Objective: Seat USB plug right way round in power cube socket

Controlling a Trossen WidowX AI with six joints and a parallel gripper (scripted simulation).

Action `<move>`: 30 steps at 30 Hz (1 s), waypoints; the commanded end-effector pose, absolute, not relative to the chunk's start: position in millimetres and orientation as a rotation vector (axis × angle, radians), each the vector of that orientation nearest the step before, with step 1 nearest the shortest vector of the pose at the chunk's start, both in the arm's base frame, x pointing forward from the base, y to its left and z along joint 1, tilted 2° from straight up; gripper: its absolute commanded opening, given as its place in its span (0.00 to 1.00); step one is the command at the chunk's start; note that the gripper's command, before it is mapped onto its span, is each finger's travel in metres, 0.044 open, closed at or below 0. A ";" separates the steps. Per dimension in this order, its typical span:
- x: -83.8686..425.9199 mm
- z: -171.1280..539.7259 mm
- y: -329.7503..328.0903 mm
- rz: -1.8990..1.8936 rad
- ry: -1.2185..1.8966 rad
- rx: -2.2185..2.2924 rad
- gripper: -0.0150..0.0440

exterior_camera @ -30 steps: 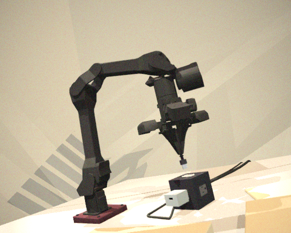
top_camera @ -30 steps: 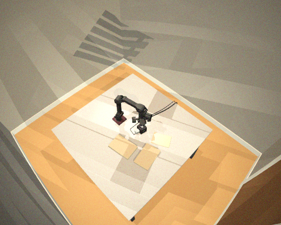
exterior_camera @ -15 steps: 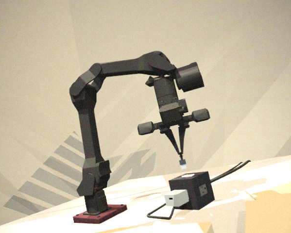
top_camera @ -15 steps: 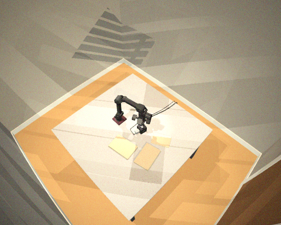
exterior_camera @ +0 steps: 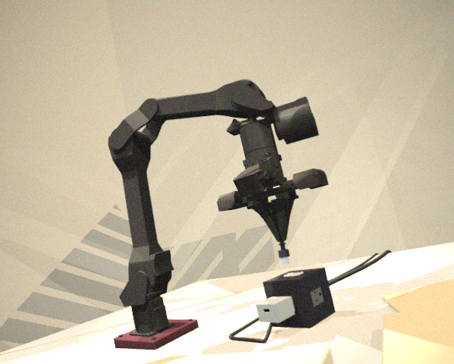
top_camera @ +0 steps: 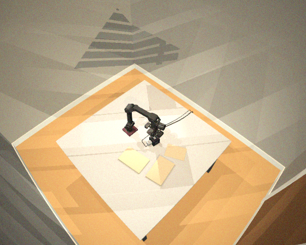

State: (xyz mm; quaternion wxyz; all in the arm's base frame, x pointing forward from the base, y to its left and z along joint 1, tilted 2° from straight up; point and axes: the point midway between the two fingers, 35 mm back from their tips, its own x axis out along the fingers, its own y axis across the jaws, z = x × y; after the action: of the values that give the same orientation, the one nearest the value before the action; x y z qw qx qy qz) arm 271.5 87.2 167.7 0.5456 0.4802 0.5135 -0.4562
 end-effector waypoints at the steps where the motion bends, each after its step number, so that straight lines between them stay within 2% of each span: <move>1: 271.3 167.5 87.2 -1.145 1.180 1.205 0.25; 10: 271.3 167.5 87.2 -1.299 1.076 1.368 0.25; 30: 271.8 166.9 87.6 -1.293 1.080 1.371 0.25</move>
State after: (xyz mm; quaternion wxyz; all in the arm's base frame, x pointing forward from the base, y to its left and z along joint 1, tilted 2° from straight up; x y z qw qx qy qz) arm 271.6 87.0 167.2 0.4667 0.5572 0.4382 -0.5288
